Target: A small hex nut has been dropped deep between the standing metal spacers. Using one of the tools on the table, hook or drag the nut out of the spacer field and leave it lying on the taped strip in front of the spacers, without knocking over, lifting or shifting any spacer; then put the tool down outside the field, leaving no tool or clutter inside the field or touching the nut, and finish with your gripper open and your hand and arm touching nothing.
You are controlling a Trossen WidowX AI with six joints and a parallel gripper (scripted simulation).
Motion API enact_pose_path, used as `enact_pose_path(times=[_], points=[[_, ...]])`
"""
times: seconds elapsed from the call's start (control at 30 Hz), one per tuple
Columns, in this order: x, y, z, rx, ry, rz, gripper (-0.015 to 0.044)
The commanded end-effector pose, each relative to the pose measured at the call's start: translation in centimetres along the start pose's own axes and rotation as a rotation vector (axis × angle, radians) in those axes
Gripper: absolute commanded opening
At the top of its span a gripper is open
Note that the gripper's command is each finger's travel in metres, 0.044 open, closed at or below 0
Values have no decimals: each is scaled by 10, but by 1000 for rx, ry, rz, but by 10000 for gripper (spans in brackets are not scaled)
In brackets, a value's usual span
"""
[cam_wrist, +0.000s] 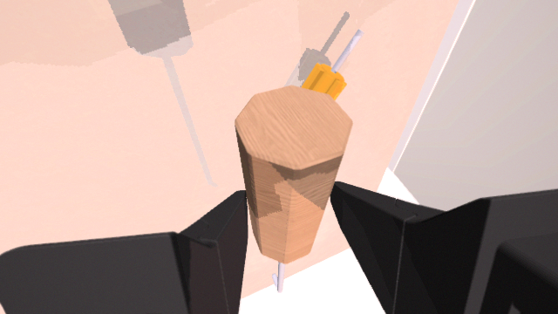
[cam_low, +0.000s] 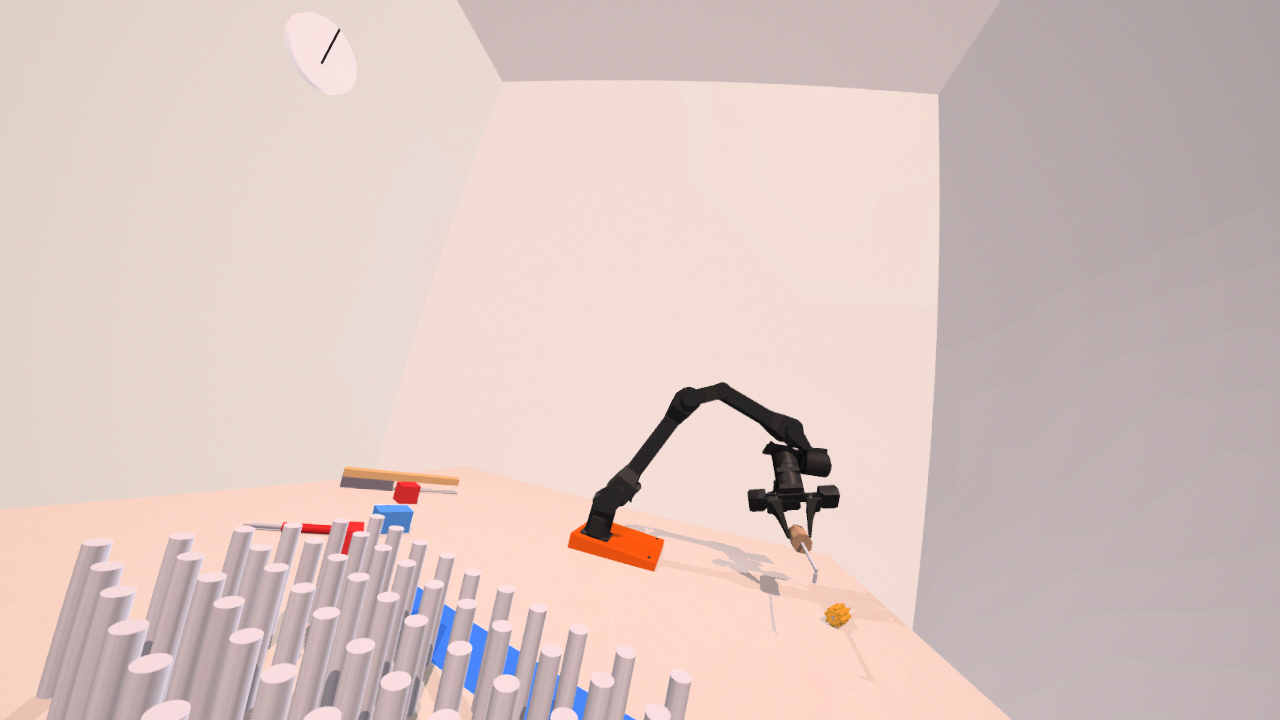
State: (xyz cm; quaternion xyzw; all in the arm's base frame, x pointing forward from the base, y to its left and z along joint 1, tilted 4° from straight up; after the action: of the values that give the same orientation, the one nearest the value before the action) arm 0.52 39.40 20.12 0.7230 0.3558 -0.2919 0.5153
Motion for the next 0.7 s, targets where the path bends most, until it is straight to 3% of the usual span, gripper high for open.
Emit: enact_pose_path(times=[0.0, 0.27, 0.67], points=[[-21, 16, -3, 11, 14, -1, 0], [-50, 39, -1, 3, 9, 0, 0], [-26, 84, 12, 11, -57, -31, 0]])
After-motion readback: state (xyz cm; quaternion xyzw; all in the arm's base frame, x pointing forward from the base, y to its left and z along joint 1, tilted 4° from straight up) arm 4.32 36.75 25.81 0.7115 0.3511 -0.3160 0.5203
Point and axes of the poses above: the point midway between the two fingers, 35 mm back from their tips, its own x axis out along the fingers, its own z axis across the jaws, y = z × x, the point moved 4 cm from there along -x, back along the fingers, and after that the axes turned 8 degrees about -x, right-handed, at the moved point
